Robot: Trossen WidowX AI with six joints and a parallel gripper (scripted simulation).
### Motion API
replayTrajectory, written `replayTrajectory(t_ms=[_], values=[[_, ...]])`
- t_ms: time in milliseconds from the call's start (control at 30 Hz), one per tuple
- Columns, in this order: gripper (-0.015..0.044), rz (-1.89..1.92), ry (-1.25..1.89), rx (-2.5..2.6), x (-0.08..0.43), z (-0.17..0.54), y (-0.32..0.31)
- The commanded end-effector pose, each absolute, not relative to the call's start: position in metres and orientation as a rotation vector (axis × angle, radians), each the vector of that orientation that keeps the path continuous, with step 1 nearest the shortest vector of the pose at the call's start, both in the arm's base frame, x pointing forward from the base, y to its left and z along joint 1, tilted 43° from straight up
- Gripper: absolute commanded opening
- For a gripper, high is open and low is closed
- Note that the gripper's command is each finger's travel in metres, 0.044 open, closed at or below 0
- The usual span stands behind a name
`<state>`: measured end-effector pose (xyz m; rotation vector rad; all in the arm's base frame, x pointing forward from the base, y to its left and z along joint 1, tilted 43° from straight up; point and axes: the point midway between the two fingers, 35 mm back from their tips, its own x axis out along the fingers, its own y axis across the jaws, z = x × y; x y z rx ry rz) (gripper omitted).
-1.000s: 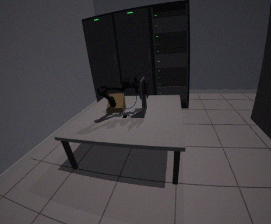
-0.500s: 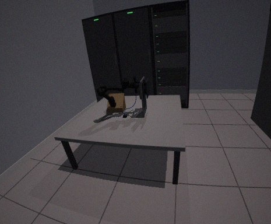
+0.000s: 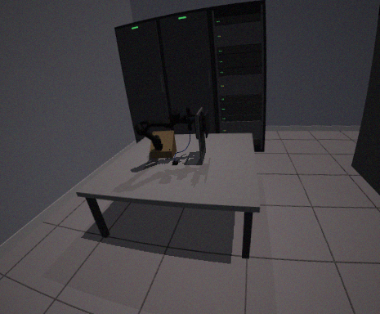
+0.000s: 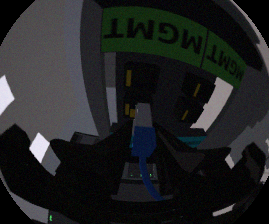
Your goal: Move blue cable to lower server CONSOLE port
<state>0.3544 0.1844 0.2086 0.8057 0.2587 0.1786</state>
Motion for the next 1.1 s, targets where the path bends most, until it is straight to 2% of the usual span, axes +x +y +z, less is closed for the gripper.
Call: replayTrajectory(t_ms=[0,1067], values=[[0.0,0.182,0.259,0.809,0.351,0.209,0.185],[0.0,0.182,0.26,0.809,0.335,0.207,0.186]])
